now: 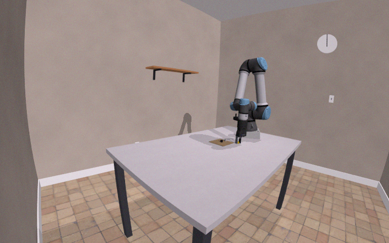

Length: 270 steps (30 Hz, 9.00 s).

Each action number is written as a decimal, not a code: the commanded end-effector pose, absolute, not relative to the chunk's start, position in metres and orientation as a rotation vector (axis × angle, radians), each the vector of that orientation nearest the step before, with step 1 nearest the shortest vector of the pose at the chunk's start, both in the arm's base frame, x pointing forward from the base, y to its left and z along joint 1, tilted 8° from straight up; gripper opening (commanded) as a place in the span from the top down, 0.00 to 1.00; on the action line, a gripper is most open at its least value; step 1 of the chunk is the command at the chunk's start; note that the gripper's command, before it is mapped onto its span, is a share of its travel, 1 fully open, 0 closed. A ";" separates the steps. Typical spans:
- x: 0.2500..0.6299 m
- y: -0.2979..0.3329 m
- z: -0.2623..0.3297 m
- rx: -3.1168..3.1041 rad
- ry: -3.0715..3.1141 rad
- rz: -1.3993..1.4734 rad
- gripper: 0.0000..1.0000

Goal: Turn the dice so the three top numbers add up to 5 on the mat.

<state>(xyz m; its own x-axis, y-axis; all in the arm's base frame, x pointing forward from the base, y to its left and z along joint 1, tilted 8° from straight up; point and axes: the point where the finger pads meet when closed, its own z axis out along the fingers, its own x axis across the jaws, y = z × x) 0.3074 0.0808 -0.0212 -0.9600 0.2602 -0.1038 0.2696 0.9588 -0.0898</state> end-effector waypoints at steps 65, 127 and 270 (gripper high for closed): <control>0.308 0.081 -0.018 0.409 3.018 -0.157 0.66; 0.300 0.092 0.078 0.395 3.020 -0.158 0.66; 0.391 0.141 0.077 -3.231 -0.458 -0.104 0.66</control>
